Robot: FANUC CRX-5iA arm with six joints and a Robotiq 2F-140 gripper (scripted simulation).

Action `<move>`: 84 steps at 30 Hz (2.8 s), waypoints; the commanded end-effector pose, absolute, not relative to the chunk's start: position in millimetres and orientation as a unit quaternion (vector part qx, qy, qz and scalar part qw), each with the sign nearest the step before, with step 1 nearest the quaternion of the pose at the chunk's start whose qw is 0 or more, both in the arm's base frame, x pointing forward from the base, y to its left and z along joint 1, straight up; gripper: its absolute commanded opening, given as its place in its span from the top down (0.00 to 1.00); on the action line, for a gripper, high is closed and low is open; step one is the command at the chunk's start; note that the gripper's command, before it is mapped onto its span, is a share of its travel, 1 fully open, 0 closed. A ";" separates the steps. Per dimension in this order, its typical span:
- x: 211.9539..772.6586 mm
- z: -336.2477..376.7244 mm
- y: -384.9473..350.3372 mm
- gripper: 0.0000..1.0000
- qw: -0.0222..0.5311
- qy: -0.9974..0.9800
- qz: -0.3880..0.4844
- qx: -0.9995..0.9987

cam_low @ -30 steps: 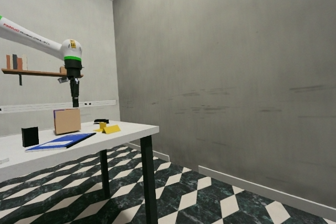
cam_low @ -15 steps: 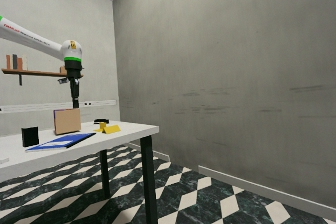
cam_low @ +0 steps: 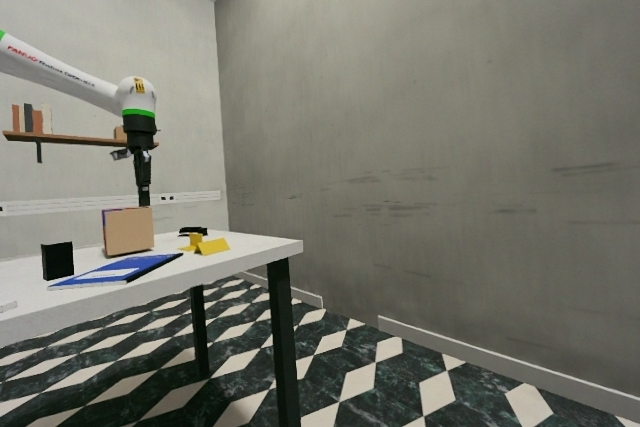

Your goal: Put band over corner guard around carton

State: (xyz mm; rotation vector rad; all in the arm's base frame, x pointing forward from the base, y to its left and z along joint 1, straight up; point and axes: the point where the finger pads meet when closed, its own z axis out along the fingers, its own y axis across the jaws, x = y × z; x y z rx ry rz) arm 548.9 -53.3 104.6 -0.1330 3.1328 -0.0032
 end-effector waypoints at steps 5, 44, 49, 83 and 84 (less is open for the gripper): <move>549.4 105.4 -53.4 0.82 0.004 0.999 -0.001 -0.042; 549.5 100.5 -53.4 0.82 0.004 0.999 -0.001 -0.042; 549.5 100.3 -53.4 0.82 0.004 0.999 -0.001 -0.042; 549.5 99.8 -53.4 0.90 0.004 0.999 -0.001 -0.042; 549.5 99.8 -53.4 0.90 0.004 0.999 -0.001 -0.042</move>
